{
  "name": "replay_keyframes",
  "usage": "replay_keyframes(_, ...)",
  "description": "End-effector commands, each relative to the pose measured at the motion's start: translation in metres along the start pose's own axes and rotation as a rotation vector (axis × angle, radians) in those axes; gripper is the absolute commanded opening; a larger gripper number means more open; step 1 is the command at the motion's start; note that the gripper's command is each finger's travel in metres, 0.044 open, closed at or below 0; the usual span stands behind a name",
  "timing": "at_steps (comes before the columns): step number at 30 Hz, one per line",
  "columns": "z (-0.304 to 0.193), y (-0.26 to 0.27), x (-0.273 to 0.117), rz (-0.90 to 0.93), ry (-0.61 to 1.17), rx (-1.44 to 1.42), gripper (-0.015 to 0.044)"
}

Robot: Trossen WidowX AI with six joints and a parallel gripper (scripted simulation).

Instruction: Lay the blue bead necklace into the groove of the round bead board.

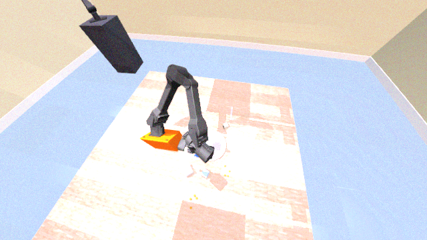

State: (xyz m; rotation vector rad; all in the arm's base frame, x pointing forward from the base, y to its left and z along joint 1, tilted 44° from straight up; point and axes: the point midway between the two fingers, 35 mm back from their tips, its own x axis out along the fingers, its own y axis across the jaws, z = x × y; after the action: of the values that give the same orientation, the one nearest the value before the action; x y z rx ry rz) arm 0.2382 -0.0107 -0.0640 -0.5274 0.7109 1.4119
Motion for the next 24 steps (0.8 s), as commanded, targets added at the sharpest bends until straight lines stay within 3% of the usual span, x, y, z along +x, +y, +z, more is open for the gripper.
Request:
replay_keyframes(1,0.006,-0.013,-0.003,-0.008,0.004,-0.004,0.0000)
replay_keyframes(24,0.037,-0.048,0.000,-0.008,0.001,-0.005,0.0000)
